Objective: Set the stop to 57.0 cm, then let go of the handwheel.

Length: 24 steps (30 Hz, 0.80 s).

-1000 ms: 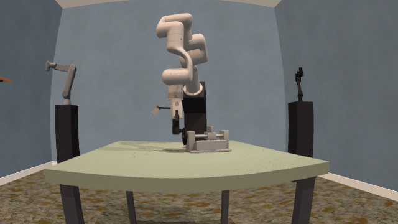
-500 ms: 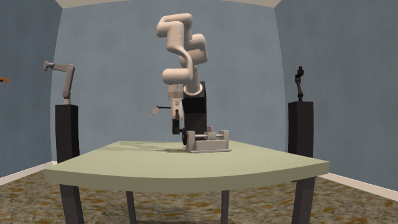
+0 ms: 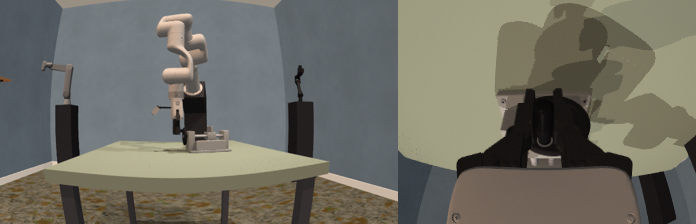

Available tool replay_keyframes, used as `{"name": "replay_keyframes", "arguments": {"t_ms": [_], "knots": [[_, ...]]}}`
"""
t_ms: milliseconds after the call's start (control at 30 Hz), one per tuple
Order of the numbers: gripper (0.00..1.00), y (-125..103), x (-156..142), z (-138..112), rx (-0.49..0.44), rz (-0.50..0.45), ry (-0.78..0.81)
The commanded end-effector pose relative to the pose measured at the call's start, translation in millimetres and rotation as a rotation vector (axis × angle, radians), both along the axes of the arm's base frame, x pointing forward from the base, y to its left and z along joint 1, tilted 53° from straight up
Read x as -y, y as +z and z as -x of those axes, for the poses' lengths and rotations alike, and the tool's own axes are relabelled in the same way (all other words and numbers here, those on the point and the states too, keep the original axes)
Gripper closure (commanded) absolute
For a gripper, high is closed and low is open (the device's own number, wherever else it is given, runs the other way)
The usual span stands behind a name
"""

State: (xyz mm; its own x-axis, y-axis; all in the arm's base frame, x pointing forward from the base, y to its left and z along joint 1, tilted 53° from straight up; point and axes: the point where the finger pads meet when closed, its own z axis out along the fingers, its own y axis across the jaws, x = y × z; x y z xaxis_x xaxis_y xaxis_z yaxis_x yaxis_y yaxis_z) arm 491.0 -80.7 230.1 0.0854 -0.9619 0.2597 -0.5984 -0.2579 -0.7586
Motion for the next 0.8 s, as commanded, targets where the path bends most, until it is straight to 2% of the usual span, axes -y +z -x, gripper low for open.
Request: {"name": "replay_keyframes", "arguments": {"t_ms": [0, 767], "knots": [[0.94, 3, -1, -5, -0.002, 0.0, -0.001], [0.94, 4, -3, -24, -0.002, 0.0, -0.001]]}}
